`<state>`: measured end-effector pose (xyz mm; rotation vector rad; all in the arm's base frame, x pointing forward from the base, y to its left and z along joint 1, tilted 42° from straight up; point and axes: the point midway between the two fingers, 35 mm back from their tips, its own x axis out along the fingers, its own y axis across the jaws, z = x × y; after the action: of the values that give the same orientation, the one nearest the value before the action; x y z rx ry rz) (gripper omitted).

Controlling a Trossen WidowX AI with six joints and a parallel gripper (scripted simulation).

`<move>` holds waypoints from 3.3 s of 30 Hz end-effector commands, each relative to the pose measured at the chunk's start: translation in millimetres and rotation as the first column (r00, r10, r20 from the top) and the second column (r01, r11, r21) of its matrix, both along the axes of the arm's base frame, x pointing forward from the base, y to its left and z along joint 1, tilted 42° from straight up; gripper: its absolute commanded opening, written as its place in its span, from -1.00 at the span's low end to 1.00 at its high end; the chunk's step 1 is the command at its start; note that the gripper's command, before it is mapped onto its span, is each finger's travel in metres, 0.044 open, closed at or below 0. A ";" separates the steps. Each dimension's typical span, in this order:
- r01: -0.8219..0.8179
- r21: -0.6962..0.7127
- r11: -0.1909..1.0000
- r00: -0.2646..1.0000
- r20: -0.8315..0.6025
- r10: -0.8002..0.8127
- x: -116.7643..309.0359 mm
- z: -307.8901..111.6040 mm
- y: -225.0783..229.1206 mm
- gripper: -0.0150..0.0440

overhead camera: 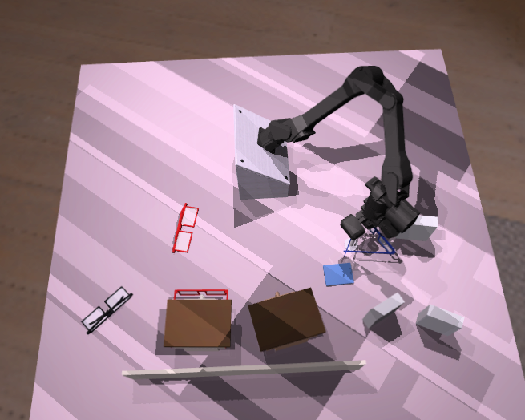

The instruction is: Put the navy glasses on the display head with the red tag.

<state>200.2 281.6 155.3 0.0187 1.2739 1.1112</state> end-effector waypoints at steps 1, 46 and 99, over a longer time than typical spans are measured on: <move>0.004 0.000 1.000 1.000 0.006 -0.004 2.0 2.6 1.4 -0.49; 0.004 0.002 1.000 1.000 0.007 -0.004 10.8 16.4 17.7 -0.49; 0.004 0.002 1.000 1.000 0.007 -0.005 16.5 22.0 24.6 -0.49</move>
<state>216.7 306.9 177.2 0.0198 1.2702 1.1118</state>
